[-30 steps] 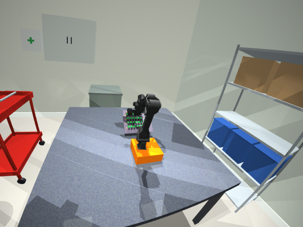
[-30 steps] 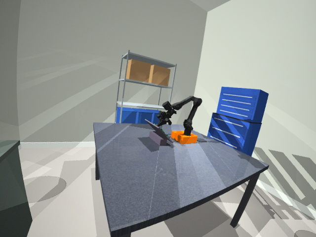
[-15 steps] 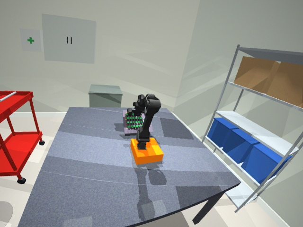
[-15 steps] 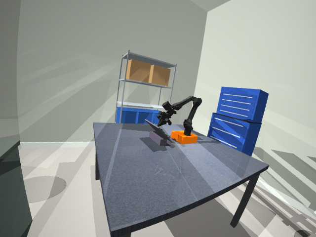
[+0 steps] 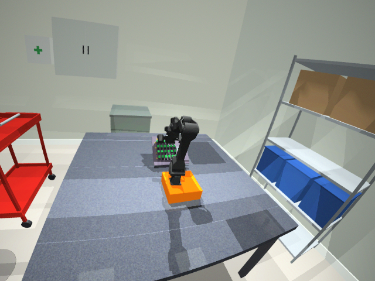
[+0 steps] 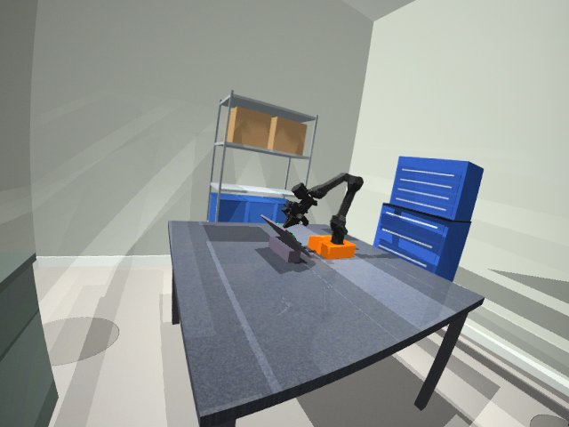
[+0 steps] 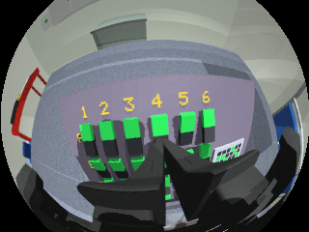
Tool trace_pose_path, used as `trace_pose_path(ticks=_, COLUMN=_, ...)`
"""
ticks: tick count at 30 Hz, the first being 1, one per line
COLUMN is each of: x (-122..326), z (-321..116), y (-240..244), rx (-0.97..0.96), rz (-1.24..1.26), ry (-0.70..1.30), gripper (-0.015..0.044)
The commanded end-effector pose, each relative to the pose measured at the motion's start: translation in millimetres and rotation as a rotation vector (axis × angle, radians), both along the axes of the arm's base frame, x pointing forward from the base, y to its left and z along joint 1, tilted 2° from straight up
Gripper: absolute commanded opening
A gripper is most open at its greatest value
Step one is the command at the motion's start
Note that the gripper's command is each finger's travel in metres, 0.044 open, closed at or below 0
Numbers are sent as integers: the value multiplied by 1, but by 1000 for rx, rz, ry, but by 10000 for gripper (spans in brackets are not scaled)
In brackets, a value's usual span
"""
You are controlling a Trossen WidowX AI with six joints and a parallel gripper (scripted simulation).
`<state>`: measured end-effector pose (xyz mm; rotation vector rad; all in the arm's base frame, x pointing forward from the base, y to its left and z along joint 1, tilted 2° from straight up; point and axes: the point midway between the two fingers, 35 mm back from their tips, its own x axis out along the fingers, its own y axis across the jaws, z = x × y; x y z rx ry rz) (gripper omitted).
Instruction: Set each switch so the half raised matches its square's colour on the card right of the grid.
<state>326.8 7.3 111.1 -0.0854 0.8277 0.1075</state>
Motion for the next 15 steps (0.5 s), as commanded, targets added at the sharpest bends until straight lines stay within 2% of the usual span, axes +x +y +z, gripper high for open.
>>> trace_pose_path(ticks=1, x=0, z=-2, y=0, rx=1, rz=-4, ry=2, gripper=0)
trace_pose_path(ticks=4, x=-4, z=6, y=-1, rx=0, rz=-3, ry=5, gripper=0)
trace_pose_path(ticks=9, x=-40, z=47, y=-4, rx=-2, rz=-5, ry=30, gripper=0)
trace_pose_path(ticks=15, x=-38, z=51, y=-8, rx=-3, rz=-5, ry=31, gripper=0)
